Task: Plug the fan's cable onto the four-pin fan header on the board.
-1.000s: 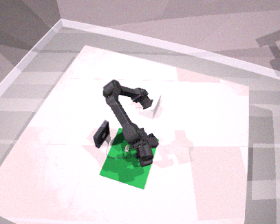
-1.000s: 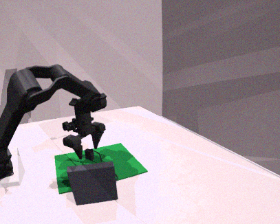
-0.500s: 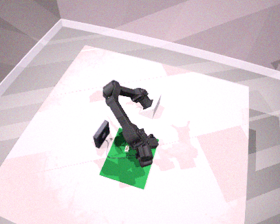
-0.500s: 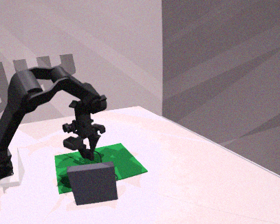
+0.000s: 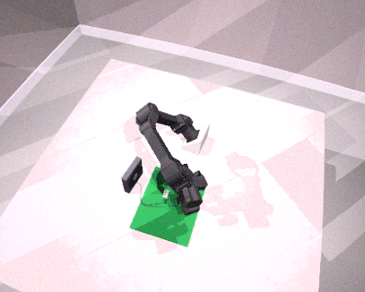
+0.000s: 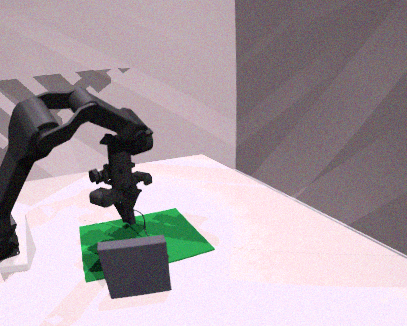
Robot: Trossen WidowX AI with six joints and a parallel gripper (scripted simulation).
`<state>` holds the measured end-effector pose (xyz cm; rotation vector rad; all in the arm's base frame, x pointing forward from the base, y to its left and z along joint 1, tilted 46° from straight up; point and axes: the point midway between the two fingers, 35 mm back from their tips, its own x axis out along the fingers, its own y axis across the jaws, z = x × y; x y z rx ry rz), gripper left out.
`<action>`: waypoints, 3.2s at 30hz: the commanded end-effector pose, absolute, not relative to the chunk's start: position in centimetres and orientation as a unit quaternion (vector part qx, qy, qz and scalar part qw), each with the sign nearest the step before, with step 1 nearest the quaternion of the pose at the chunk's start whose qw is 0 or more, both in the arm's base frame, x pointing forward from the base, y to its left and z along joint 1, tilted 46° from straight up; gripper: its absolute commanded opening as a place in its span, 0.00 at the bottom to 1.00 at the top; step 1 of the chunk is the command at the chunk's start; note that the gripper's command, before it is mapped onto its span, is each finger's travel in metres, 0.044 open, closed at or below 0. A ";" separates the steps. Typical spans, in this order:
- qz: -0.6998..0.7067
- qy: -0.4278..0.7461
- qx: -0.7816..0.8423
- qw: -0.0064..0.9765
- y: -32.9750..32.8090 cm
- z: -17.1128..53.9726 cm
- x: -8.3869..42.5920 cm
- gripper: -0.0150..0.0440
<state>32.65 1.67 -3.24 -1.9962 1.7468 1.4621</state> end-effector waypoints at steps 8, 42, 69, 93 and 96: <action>0.512 0.542 -0.666 0.022 2.6 -1.2 32.9 0.25; 0.698 0.266 -0.607 -0.271 -2.4 3.7 30.5 0.25; 0.698 0.266 -0.607 -0.271 -2.5 3.8 29.7 0.25; 0.698 0.265 -0.606 -0.273 -3.9 2.5 29.6 0.25; 0.698 0.265 -0.606 -0.273 -3.9 2.4 29.6 0.25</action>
